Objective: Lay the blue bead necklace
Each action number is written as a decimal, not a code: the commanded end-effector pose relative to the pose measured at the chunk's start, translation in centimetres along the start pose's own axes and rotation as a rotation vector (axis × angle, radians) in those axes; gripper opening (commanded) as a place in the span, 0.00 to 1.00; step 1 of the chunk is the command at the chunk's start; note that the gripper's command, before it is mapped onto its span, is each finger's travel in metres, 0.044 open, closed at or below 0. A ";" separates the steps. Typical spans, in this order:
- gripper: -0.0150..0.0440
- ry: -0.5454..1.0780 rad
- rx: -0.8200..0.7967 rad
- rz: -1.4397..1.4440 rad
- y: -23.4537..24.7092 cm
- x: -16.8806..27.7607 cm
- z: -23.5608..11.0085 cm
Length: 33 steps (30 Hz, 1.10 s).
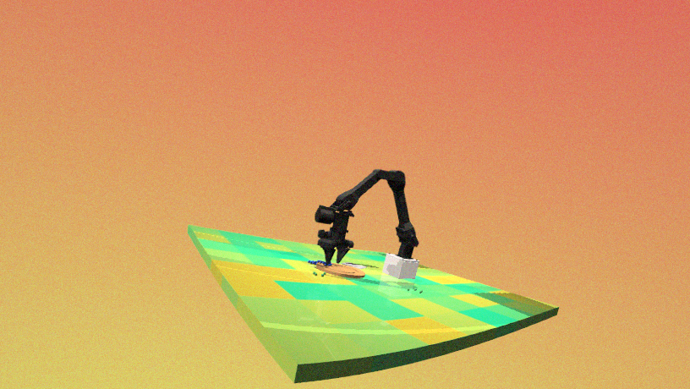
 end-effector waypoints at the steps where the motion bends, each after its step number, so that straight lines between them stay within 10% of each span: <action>1: 1.00 -0.006 -0.009 0.003 0.1 -0.1 -1.5; 22: 1.00 -0.005 -0.009 0.003 -0.1 0.1 -1.7; 29: 0.69 -0.009 -0.008 -0.200 -1.1 -3.9 -2.7; 33: 0.68 -0.012 -0.006 -0.290 -1.7 -5.7 -3.1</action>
Point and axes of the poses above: the point midway between the two fingers, 35 mm back from their tips, its own z axis out along the fingers, its own y axis across the jaws, x = y × z, the point moved 3 cm from there along -z, back along the fingers, and after that the axes turned 7 degrees about -z, right-handed, at the moved point
